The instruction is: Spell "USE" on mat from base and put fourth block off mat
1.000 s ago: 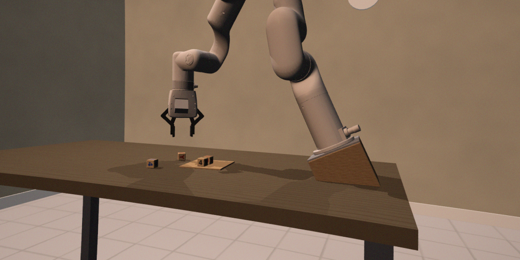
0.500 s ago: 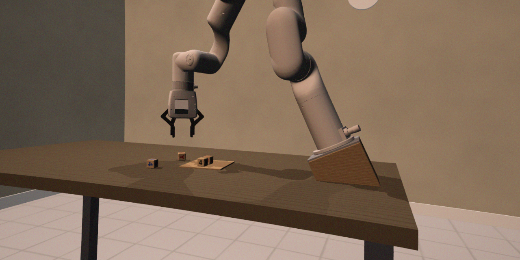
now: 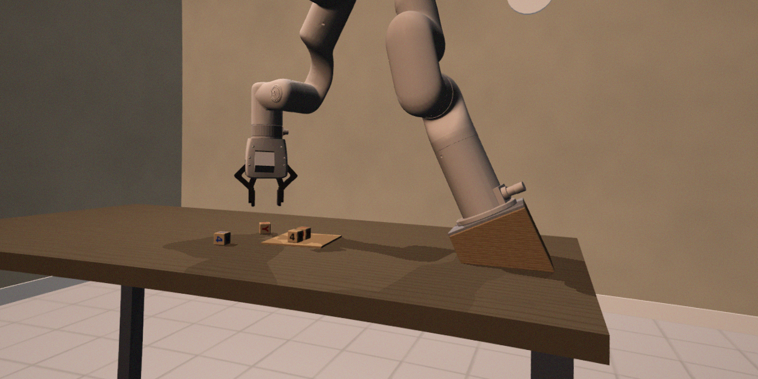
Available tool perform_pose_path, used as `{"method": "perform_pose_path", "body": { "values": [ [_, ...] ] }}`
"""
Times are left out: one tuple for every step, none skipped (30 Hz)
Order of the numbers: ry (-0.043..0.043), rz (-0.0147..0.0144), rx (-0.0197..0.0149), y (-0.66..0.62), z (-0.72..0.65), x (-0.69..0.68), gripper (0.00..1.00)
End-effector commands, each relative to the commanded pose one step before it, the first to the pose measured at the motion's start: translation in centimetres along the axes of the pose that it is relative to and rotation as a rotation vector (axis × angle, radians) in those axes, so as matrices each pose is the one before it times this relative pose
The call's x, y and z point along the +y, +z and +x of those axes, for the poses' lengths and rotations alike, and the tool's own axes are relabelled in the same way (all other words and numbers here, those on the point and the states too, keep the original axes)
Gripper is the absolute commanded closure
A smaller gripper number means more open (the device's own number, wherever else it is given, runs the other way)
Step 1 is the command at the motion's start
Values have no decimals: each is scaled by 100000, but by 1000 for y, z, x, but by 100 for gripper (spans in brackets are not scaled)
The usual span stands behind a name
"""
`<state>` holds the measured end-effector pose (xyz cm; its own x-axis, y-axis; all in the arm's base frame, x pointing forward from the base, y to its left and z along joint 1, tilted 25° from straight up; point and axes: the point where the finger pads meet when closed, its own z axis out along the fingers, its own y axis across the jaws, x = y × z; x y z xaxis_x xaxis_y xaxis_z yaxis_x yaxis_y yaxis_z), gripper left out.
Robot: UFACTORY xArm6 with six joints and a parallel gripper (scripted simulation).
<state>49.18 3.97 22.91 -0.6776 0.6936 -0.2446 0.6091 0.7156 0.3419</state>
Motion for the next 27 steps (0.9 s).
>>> {"method": "perform_pose_path", "body": {
  "values": [
    [-22, -373, -343, 321, -131, 150, 37],
    [0, 0, 0, 163, 0, 0, 37],
    [0, 0, 0, 165, -1, 0, 37],
    [0, 0, 0, 166, -1, 0, 37],
    [0, 0, 0, 166, 0, 0, 37],
    [0, 0, 0, 164, -1, 0, 37],
    [0, 0, 0, 162, -1, 0, 37],
    [0, 0, 0, 160, 0, 0, 37],
    [0, 0, 0, 155, -1, 0, 37],
    [0, 0, 0, 151, -1, 0, 37],
    [0, 0, 0, 147, 0, 0, 37],
    [0, 0, 0, 142, -1, 0, 37],
    [0, 0, 0, 136, -1, 0, 37],
    [0, 0, 0, 130, 0, 0, 37],
    [0, 0, 0, 0, 0, 0, 37],
    [0, 0, 0, 0, 0, 0, 37],
    [0, 0, 0, 124, 0, 0, 37],
    [0, 0, 0, 116, -1, 1, 37],
    [0, 0, 0, 108, 0, 0, 37],
    [0, 0, 0, 101, 0, 0, 37],
    [0, 0, 0, 93, 0, 0, 37],
    [0, 0, 0, 85, 0, 0, 37],
    [0, 0, 0, 77, 0, 0, 37],
    [0, 0, 0, 68, 0, 0, 37],
    [0, 0, 0, 60, 0, 0, 37],
    [0, 0, 0, 52, 0, 0, 37],
    [0, 0, 0, 45, 0, 0, 37]
  ]
}}
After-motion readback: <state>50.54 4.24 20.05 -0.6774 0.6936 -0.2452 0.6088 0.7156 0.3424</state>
